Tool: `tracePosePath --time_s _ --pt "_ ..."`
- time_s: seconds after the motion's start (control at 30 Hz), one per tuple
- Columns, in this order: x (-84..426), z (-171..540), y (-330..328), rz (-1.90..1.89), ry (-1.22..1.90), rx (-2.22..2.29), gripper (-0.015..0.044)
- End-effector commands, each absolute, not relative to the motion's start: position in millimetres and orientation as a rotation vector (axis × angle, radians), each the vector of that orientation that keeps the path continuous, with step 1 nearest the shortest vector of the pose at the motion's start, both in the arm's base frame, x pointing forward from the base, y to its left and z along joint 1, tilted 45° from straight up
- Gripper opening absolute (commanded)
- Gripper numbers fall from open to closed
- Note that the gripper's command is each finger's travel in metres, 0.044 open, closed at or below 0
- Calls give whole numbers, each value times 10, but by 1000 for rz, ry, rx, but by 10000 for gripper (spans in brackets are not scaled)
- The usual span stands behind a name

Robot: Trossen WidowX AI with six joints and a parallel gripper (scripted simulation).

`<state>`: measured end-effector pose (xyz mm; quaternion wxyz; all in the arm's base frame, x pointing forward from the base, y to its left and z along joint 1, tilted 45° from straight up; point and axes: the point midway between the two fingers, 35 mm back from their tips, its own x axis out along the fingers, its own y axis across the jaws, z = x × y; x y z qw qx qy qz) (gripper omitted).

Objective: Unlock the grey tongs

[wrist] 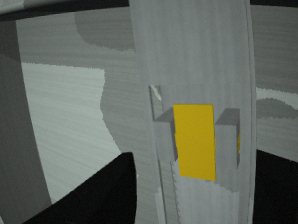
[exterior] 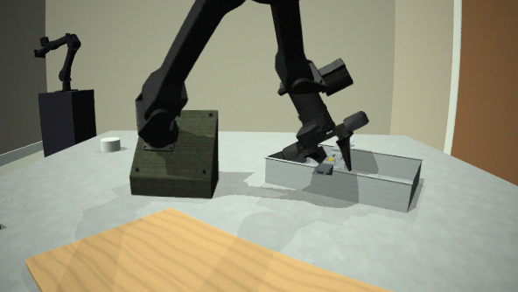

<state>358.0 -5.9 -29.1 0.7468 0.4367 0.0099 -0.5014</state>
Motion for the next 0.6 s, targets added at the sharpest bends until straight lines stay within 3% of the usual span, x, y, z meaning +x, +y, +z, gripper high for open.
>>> tracePosePath --time_s 0.0,0.37,0.57 --pt "3583 -286 -57 -1097 20 957 115" --pt "3583 -286 -57 -1097 20 957 42" --pt "3584 -277 -44 -1097 21 958 -115"
